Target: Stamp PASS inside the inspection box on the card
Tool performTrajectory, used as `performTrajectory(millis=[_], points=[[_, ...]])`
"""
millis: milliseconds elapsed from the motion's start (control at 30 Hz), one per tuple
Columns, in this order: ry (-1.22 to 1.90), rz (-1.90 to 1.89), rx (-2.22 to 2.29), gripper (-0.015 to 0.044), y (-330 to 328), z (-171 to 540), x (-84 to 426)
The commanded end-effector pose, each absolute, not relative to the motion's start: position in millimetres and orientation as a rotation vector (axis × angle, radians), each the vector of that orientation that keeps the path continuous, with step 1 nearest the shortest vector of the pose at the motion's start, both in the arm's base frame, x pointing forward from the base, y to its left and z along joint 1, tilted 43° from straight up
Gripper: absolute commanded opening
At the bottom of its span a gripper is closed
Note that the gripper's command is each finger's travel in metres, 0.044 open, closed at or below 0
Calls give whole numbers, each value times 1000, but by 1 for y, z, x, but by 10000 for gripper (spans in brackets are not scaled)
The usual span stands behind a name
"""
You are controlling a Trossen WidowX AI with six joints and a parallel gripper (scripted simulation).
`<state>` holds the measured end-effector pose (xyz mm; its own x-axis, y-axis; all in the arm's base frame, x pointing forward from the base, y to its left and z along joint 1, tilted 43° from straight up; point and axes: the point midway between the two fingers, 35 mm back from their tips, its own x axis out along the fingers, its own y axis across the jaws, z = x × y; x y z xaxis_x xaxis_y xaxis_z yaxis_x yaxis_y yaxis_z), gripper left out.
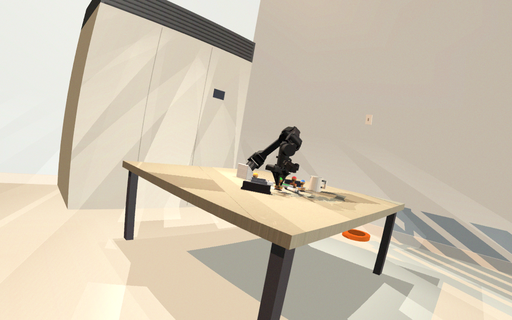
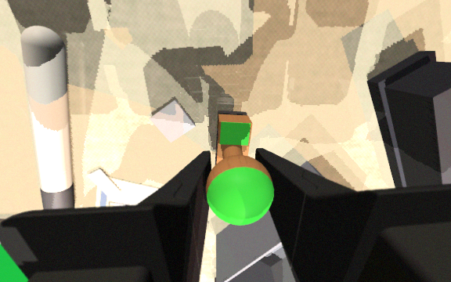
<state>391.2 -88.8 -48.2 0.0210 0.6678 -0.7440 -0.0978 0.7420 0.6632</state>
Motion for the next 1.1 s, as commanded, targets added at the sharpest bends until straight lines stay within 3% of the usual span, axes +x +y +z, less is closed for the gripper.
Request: performTrajectory(millis=[0, 1067], points=[[1438, 632, 493, 0, -92, -47, 392], [1438, 631, 493, 0, -103, -35, 392]])
